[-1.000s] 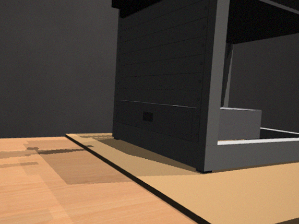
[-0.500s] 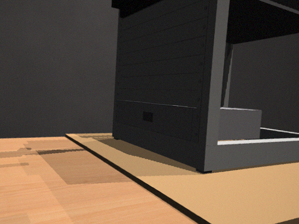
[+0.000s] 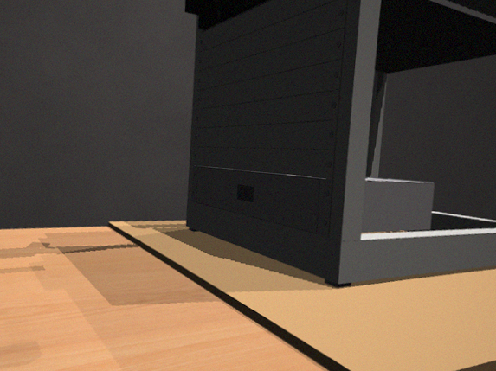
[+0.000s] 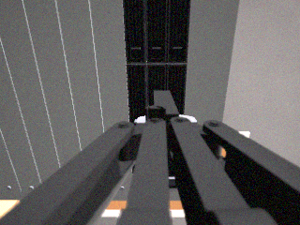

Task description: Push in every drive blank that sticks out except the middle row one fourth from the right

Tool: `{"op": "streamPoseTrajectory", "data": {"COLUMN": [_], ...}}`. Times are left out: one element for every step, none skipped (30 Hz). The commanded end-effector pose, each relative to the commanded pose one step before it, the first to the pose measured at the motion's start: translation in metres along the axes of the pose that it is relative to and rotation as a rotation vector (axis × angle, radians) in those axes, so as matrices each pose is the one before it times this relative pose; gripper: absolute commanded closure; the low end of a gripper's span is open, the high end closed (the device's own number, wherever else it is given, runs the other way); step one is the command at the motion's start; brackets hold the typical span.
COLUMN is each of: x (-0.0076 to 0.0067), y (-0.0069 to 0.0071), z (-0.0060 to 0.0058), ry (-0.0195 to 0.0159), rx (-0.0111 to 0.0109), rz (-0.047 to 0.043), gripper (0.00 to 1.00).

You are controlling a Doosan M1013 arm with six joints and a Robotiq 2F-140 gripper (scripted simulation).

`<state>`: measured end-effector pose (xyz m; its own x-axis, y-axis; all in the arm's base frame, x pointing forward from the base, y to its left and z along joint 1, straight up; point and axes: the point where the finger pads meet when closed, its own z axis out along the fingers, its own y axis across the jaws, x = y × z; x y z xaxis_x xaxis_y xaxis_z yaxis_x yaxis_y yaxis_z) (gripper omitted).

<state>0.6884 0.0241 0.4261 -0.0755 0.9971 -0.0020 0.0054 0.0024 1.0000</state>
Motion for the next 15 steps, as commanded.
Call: {"op": "streamPoseTrajectory", "data": {"x": [0.01157, 0.00429, 0.00451, 0.00471, 0.00491, 0.00509, 0.00525, 0.0054, 0.00553, 0.00564, 0.0, 0.0, 0.00574, 0.00583, 0.00589], "y": [0.00247, 0.00055, 0.00058, 0.00061, 0.00063, 0.00065, 0.00067, 0.0007, 0.00072, 0.00073, 0.0, 0.0, 0.00074, 0.00075, 0.00075], "z": [0.00029, 0.0, 0.0, 0.0, 0.0, 0.0, -0.00001, 0.0, 0.0, 0.0, 0.0, 0.0, 0.0, 0.0, -0.00001], "ry": [-0.0011, 0.0, 0.0, 0.0, 0.0, 0.0, 0.0, 0.0, 0.0, 0.0, 0.0, 0.0, 0.0, 0.0, 0.0], "rx": [-0.00171, 0.00001, -0.00001, 0.0, 0.0, 0.0, 0.00001, -0.00001, -0.00001, -0.00001, 0.0, 0.0, 0.0, 0.00001, 0.00002], "rz": [-0.00055, 0.0, 0.0, 0.0, 0.0, 0.0, 0.0, 0.0, 0.0, 0.0, 0.0, 0.0, 0.0, 0.0, 0.0], "gripper": [0.9, 0.9, 0.9, 0.9, 0.9, 0.9, 0.9, 0.9, 0.9, 0.9, 0.9, 0.9, 0.9, 0.9, 0.9]}}
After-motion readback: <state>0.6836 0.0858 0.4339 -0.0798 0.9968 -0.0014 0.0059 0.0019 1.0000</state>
